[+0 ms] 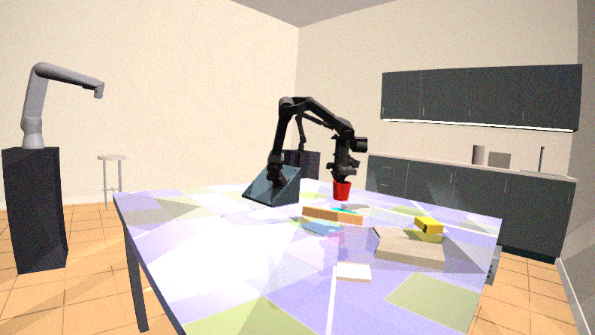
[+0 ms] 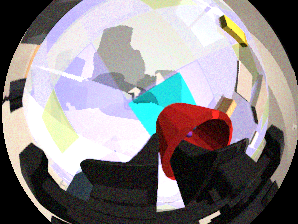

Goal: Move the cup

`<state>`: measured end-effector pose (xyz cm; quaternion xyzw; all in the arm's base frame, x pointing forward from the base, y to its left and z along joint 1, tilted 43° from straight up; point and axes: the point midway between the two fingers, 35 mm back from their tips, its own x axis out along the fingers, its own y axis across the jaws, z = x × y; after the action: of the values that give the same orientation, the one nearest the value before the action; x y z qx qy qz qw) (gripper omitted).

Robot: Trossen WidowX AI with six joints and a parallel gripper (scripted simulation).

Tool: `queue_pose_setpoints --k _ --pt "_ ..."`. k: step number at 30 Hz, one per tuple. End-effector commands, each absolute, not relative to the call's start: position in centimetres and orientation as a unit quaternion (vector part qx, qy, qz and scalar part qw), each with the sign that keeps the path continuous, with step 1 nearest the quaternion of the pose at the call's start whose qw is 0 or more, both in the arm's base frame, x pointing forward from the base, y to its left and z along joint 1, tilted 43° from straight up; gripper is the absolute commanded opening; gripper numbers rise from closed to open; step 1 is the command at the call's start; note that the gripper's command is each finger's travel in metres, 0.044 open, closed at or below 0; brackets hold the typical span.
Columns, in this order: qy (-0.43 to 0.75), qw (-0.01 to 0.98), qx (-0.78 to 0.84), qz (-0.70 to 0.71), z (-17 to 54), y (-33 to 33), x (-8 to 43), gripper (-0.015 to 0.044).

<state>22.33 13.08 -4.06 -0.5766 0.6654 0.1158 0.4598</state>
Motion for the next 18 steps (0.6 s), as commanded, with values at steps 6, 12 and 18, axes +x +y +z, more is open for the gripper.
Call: queue_pose_setpoints --k 6,12,18 --pt "0.666 0.458 -0.578 0.116 -5.2 12.1 22.4 0.0" --pt "0.666 0.458 -0.578 0.116 -6.0 11.4 22.5 0.0" --pt "0.666 0.458 -0.578 0.116 -6.7 10.8 22.6 0.0"
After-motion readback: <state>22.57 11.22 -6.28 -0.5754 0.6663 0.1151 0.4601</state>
